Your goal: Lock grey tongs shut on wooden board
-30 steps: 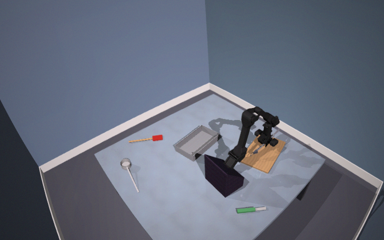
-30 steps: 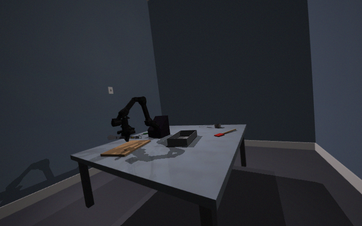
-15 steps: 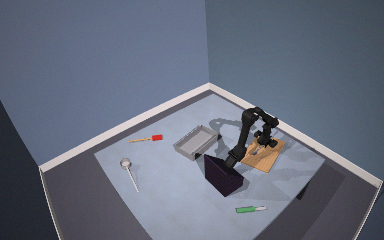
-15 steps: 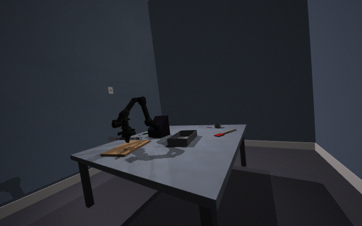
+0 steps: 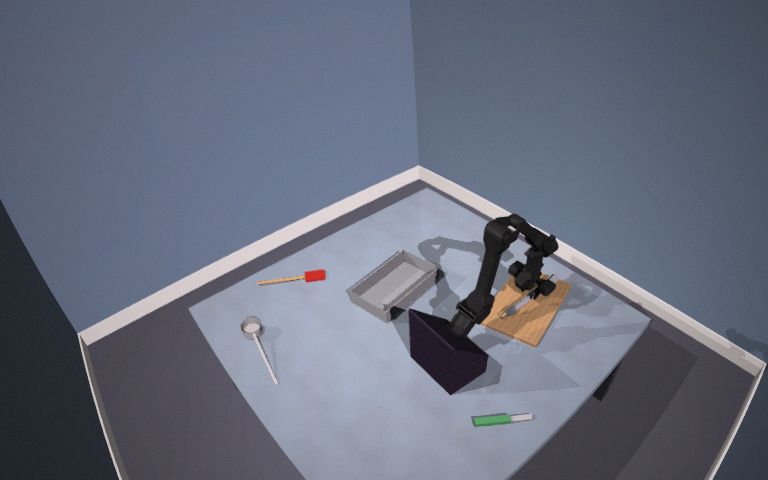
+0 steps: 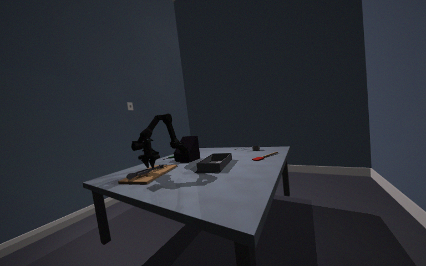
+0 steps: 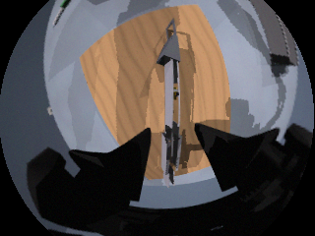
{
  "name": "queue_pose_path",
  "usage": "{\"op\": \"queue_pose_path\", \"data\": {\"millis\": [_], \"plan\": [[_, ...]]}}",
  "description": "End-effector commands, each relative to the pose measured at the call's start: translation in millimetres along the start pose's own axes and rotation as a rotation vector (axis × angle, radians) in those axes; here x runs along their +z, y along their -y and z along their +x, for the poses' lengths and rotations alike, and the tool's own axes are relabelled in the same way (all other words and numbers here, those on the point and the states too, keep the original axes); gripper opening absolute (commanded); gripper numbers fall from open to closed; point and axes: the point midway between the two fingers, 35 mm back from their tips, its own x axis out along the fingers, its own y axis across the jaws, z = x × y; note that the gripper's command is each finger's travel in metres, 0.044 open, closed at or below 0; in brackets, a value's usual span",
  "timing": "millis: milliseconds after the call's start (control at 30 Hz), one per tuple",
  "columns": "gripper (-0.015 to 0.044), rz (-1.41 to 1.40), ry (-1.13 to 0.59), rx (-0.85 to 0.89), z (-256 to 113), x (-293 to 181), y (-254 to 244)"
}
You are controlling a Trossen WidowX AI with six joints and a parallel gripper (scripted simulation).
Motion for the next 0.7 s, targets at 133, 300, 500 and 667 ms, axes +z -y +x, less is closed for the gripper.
{"op": "queue_pose_path", "data": {"millis": [133, 300, 500, 667], "plan": [[0.044, 0.001, 0.0, 0.002, -0.2, -0.1, -0.3], [0.044, -0.187, 0.011, -0.004, -1.5, 0.6, 6.4], [0.044, -0.85, 0.041, -0.036, -7.7, 4.0, 28.8], [0.044, -1.434, 0.051, -0.074, -14.8, 7.6, 46.9]]}}
